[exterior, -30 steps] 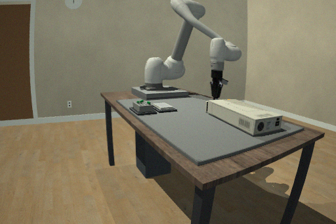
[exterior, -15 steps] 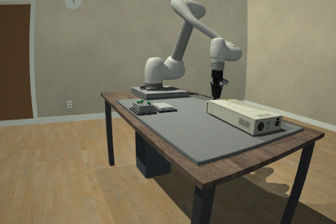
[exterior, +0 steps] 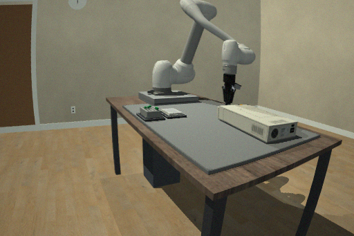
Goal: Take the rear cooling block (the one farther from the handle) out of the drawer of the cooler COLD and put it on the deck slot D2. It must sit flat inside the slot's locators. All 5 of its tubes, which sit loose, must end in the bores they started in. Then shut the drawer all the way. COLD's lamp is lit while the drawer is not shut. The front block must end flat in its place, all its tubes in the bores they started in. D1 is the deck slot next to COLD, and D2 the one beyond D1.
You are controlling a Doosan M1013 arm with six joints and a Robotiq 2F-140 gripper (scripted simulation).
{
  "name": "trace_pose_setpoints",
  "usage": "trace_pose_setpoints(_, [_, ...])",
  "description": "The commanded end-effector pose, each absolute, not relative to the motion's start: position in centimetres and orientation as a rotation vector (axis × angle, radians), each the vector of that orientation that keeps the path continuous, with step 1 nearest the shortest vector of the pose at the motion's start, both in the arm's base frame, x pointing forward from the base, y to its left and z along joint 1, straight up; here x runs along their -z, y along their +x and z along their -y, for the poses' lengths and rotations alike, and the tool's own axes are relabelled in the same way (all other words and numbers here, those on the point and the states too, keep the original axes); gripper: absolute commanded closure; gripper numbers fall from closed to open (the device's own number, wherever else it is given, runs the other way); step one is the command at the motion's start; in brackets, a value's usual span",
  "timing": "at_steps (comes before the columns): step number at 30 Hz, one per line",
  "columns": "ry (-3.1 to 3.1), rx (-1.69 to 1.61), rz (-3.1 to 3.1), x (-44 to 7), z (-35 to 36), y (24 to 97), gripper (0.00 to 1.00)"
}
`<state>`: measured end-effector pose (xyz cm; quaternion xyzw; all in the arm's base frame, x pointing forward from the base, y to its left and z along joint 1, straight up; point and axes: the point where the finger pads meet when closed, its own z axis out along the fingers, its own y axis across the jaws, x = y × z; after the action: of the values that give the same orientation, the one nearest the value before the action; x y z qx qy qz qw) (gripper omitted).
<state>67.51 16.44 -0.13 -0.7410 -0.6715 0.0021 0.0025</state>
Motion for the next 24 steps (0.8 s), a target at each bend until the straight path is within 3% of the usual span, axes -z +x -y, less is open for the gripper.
trace_pose_setpoints(1, [-2.321, -0.001, 2.113, -0.06, -16.39, 68.06, 0.90])
trace_pose_setpoints(24, [-2.321, -0.001, 2.113, -0.06, -16.33, 68.73, 0.90])
